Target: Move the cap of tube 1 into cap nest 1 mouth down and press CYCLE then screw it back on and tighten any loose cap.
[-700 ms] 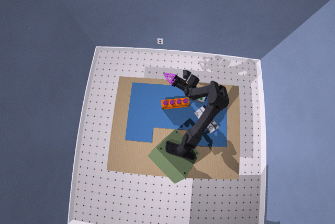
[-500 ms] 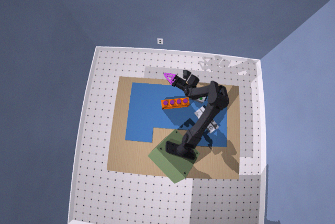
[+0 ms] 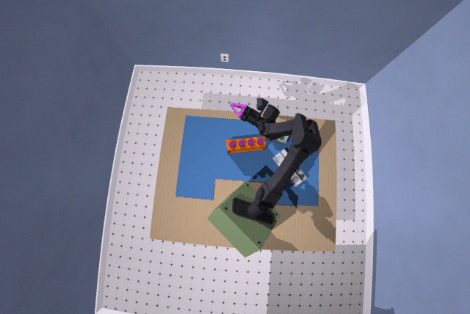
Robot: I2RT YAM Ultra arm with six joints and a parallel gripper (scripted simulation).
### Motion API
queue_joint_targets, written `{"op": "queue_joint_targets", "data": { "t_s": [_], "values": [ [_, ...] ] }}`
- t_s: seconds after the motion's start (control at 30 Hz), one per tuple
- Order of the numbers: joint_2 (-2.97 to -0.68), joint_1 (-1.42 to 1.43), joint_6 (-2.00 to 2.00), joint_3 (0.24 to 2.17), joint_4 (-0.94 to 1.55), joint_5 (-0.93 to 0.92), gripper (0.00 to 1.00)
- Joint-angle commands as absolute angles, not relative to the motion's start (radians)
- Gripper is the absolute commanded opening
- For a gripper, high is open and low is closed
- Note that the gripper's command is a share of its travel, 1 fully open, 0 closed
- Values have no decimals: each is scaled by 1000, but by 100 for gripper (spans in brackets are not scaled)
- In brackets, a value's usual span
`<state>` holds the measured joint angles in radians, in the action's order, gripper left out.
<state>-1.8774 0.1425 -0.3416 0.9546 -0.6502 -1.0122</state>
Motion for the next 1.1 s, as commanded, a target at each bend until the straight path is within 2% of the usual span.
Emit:
{"op": "queue_joint_targets", "data": {
  "t_s": [0.0,1.0,1.07],
  "values": [
    [-1871,146,-341,957,-653,-1015,49],
    [-1854,129,-310,942,-620,-1020,49],
    [-1834,123,-276,934,-590,-962,49]
  ]
}}
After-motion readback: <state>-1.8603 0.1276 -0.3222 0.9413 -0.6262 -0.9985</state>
